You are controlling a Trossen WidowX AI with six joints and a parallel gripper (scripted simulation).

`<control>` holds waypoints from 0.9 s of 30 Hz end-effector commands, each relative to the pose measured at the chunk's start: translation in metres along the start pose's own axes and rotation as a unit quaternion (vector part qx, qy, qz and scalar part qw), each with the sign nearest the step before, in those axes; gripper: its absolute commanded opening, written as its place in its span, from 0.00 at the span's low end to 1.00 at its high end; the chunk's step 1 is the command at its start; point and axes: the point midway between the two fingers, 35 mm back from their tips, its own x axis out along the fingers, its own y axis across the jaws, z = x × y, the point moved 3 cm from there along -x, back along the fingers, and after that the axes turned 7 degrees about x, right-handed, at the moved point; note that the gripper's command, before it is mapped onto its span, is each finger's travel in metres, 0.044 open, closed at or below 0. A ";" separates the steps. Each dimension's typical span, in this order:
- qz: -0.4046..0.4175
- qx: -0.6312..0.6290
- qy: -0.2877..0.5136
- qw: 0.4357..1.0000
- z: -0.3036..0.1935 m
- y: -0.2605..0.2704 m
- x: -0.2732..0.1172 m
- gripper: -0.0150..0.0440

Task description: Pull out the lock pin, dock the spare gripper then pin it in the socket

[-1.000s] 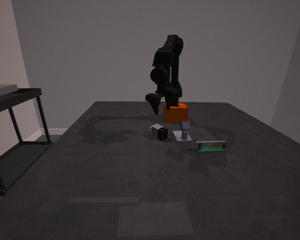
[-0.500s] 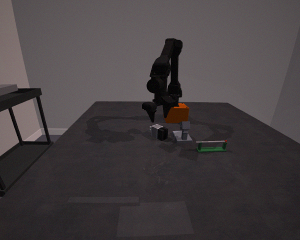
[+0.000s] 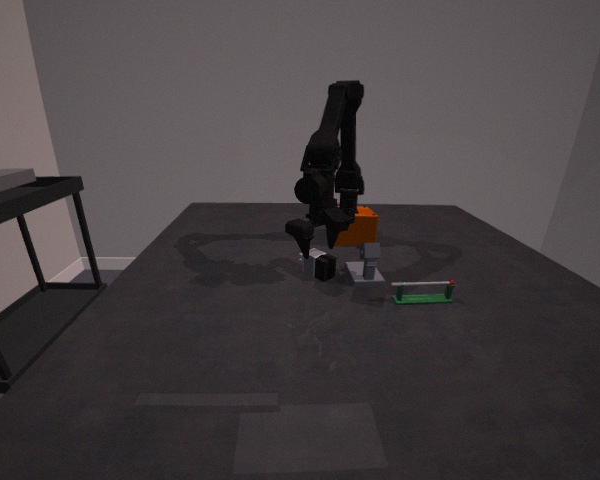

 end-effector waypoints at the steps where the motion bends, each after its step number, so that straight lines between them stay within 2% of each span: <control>1: 0.002 0.002 0.004 1.000 -0.002 0.002 0.008 1.00; 27: 0.002 0.002 0.004 1.000 -0.003 0.004 0.049 1.00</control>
